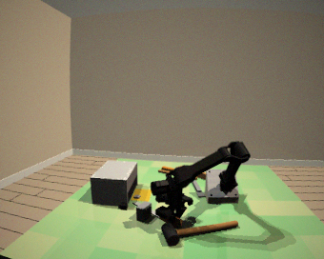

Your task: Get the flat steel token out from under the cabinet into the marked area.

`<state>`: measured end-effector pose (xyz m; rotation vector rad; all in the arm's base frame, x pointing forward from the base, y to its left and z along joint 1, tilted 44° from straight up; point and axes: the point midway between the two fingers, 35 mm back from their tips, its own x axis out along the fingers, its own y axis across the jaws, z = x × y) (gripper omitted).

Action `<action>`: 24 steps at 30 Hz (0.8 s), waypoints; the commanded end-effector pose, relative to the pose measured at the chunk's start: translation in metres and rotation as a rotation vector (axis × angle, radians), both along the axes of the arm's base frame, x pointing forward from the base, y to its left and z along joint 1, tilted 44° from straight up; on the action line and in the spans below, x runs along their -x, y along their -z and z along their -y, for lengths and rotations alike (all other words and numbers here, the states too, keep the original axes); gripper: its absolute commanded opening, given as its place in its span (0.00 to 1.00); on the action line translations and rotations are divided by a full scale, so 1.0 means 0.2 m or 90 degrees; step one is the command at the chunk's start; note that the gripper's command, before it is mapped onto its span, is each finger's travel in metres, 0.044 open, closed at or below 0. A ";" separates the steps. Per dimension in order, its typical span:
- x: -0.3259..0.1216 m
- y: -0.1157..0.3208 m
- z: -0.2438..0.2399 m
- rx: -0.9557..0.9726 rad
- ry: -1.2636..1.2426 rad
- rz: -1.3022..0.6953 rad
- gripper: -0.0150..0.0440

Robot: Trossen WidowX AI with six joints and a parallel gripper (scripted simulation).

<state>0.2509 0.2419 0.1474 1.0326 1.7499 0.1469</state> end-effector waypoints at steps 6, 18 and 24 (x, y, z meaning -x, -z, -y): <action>0.00 0.00 0.00 0.000 -0.003 0.003 0.25; 0.07 -0.05 -0.03 0.000 -0.003 0.002 0.25; 0.11 -0.08 -0.05 0.001 -0.002 0.002 0.25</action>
